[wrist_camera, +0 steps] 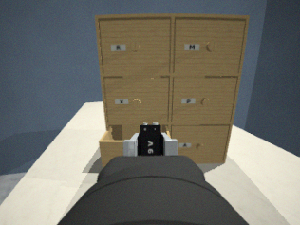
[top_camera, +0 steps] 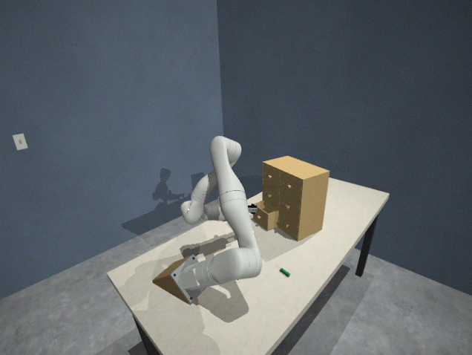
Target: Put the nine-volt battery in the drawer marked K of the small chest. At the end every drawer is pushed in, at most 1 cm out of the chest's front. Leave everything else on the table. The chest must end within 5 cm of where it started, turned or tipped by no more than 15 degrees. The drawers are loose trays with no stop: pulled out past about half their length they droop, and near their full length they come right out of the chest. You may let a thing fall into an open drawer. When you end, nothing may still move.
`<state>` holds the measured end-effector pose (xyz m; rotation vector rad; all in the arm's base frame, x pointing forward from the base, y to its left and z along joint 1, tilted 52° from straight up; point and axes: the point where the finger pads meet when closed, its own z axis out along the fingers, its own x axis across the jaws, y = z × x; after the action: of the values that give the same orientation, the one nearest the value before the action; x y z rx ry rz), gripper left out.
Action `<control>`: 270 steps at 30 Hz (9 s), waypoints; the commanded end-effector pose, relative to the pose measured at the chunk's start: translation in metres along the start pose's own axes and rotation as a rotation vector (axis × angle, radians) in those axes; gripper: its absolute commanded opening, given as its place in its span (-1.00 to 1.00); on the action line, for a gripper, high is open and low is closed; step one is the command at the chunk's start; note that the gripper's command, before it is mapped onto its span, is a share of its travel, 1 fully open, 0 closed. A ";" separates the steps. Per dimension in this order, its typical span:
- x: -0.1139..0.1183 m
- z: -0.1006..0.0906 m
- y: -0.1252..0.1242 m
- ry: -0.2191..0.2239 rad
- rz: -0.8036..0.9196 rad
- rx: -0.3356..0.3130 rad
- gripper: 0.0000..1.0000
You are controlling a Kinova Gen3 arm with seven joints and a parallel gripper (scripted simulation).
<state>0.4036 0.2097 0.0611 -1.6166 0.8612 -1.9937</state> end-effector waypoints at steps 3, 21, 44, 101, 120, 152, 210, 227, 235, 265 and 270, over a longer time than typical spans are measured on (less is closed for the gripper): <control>0.003 0.011 -0.005 0.010 0.009 -0.005 0.02; 0.004 0.069 -0.025 0.010 0.009 -0.005 0.02; 0.005 0.096 -0.035 0.010 0.009 -0.005 0.02; 0.004 0.077 -0.029 0.010 0.009 -0.005 1.00; 0.003 -0.009 -0.005 0.010 0.009 -0.005 1.00; 0.003 -0.042 0.003 0.010 0.009 -0.030 1.00; 0.003 -0.051 -0.021 0.006 0.013 -0.808 1.00; 0.003 -0.053 -0.029 0.004 0.014 -1.067 1.00; 0.003 -0.054 -0.032 0.004 0.014 -1.161 1.00; 0.003 -0.055 -0.034 0.003 0.014 -1.227 1.00; 0.003 -0.055 -0.034 0.003 0.014 -1.227 1.00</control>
<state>0.3512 0.2418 0.0795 -2.0890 2.3515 -1.4300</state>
